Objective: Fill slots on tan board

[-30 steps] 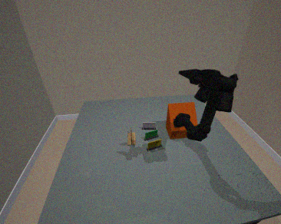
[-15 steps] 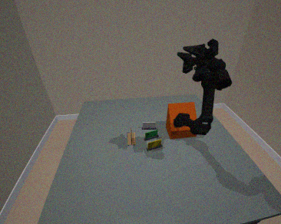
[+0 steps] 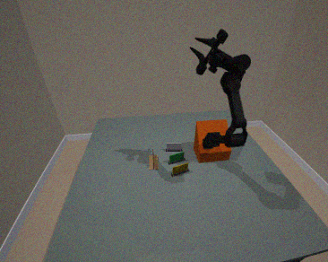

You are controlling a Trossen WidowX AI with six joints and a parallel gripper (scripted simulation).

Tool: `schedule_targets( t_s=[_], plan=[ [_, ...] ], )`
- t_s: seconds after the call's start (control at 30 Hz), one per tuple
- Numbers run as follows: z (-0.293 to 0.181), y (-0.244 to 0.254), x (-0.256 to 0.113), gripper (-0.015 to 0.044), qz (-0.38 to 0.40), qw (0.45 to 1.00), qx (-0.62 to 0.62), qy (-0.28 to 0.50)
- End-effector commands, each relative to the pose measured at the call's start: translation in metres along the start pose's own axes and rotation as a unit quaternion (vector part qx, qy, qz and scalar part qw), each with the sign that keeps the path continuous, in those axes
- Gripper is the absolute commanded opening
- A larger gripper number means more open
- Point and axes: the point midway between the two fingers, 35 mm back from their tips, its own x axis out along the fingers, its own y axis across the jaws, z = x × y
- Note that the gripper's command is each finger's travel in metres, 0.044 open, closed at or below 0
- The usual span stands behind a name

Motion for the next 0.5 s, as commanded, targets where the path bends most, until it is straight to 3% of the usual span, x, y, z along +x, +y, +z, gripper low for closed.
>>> schedule_targets(
  t_s=[0.0, 0.3, 0.47],
  plan=[
    [-0.043, 0.027, 0.015, 0.0182, 0.02, 0.996, 0.074, 0.038],
    [-0.133, 0.132, 0.038, 0.0182, 0.108, 0.95, 0.245, 0.161],
    [-0.159, 0.187, 0.038, 0.0182, 0.158, 0.914, 0.303, 0.218]
  ],
)
